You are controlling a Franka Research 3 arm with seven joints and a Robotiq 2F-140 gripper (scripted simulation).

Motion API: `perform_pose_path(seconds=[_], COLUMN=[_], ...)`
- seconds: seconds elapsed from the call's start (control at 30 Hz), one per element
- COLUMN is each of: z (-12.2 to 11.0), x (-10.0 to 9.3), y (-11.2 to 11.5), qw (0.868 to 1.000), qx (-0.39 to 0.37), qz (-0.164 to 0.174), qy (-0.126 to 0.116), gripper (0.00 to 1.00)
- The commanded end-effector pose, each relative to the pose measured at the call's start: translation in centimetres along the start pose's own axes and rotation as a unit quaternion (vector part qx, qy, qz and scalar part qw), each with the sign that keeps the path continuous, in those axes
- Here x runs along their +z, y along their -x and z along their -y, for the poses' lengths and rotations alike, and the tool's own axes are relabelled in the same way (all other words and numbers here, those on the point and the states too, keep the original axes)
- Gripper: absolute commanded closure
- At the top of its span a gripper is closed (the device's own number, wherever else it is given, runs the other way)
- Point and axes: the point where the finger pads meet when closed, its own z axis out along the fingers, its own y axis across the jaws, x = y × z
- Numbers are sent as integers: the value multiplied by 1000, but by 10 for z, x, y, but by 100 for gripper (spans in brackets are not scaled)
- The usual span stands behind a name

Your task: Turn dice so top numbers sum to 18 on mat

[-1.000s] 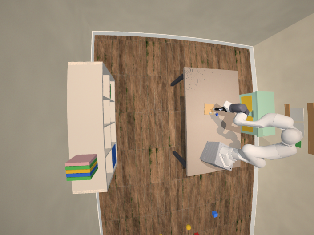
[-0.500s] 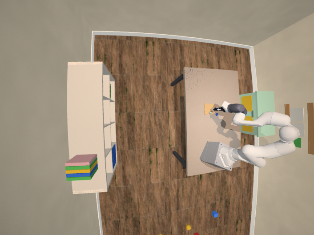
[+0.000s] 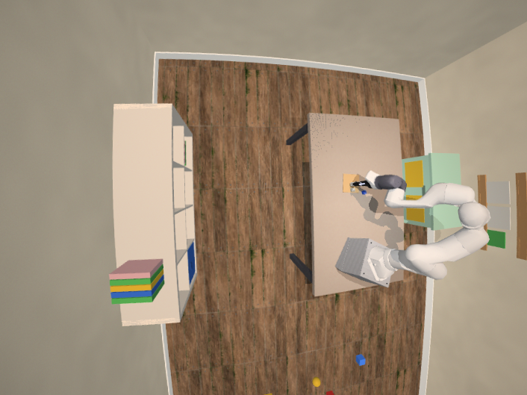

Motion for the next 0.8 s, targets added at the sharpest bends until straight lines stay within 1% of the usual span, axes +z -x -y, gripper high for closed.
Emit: perform_pose_path(seconds=[0.0, 0.2, 0.77], z=[0, 0, 0], x=[7, 13, 13], y=[-2, -2, -2], qw=[1000, 1000, 1000], qx=[25, 25, 25], qz=[-7, -7, -7], qy=[3, 3, 3], gripper=[87, 87, 87])
